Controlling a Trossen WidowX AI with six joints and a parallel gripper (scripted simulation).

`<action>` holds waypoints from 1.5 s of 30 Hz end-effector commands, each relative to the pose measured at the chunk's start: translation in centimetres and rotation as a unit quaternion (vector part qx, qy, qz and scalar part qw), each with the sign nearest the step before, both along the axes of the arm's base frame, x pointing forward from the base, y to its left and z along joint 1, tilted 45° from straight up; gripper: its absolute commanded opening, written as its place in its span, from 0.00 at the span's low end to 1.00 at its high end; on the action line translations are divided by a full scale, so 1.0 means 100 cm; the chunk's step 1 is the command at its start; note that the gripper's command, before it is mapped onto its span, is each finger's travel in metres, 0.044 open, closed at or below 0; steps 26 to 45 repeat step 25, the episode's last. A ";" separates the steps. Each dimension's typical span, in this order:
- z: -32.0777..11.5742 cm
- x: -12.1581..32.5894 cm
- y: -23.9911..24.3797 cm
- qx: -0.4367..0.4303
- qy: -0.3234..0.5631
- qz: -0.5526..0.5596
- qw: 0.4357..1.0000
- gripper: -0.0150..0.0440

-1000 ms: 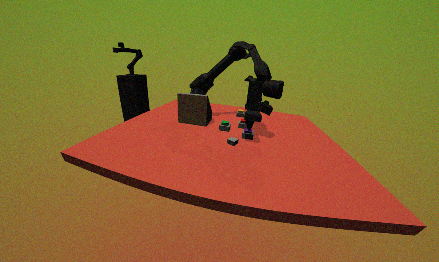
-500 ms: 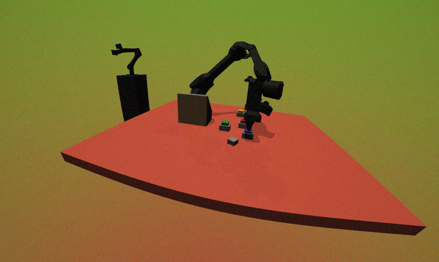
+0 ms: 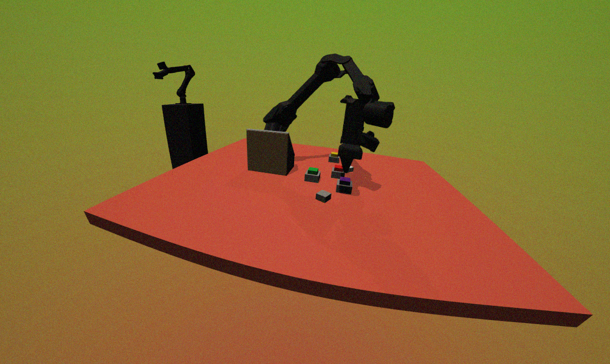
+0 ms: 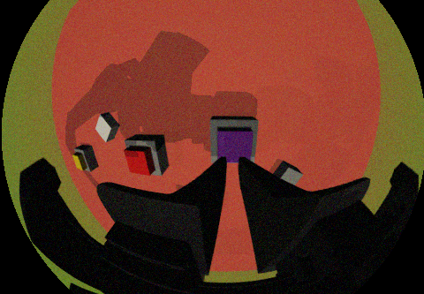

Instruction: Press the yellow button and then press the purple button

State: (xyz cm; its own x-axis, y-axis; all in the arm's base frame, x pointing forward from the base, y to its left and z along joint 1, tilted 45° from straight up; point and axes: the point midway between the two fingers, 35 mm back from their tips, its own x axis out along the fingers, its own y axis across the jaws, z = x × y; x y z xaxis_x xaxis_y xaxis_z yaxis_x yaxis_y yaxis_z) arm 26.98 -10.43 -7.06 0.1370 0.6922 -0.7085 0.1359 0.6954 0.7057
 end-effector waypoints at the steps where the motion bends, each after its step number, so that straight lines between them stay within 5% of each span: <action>1: 0.034 0.015 0.010 -0.012 -0.006 0.002 1.000 0.47; 12: 0.185 0.020 0.112 -0.018 -0.009 0.004 1.000 0.93; 18: 0.247 -0.012 0.164 -0.001 -0.007 0.003 1.000 0.93; 45: 0.248 -0.013 0.165 0.000 -0.007 0.002 1.000 0.93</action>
